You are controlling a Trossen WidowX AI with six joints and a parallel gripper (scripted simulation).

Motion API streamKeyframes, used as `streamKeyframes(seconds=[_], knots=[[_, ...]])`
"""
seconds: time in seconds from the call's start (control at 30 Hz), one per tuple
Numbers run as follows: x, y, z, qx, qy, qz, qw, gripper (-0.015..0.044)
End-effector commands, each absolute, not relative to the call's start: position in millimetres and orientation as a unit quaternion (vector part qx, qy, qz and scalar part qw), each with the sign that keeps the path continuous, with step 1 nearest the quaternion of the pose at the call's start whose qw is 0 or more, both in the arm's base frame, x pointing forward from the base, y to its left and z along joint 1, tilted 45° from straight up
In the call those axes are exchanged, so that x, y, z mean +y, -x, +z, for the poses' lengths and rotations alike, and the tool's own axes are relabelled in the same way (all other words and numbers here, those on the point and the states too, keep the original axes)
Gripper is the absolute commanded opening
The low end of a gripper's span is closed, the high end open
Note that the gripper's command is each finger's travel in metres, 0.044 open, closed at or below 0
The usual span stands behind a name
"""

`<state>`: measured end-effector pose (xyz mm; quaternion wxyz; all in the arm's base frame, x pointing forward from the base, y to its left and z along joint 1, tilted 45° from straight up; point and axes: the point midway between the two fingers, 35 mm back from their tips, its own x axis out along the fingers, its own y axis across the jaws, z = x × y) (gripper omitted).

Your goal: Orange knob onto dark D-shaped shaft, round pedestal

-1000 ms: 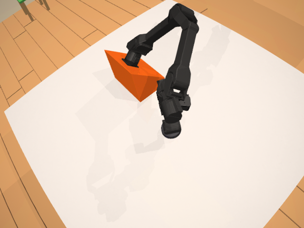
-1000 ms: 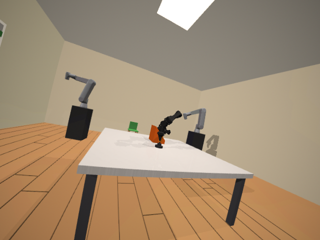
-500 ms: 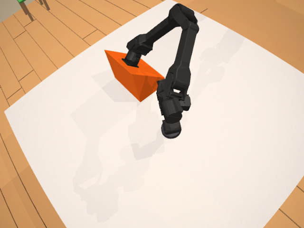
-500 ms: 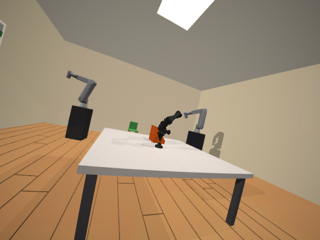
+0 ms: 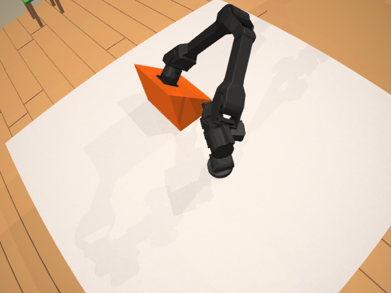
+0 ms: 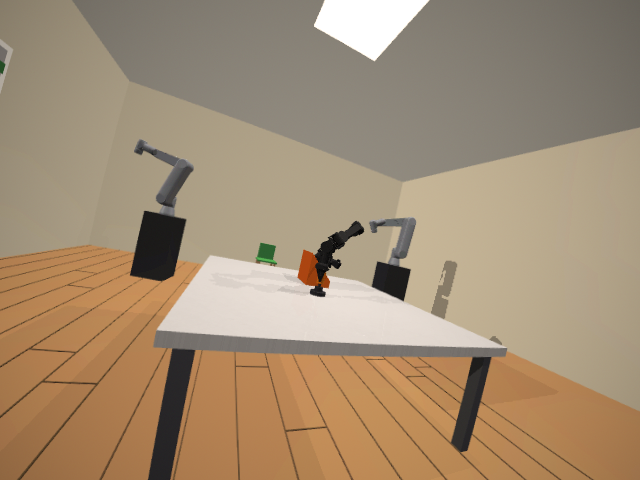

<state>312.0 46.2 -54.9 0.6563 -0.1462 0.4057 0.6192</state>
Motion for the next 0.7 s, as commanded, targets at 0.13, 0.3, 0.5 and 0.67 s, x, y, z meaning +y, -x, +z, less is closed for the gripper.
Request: streamKeyframes(seconds=[0.13, 0.3, 0.5, 0.67], knots=[[46.9, -312.5, -55.1, 0.348, 0.206, 0.653, 0.641, 0.0000], [47.3, -311.8, -56.3, 0.348, 0.206, 0.653, 0.640, 0.0000], [47.9, -311.5, -57.1, 0.348, 0.206, 0.653, 0.640, 0.0000], [48.1, -311.7, -56.9, 0.348, 0.206, 0.653, 0.641, 0.0000]])
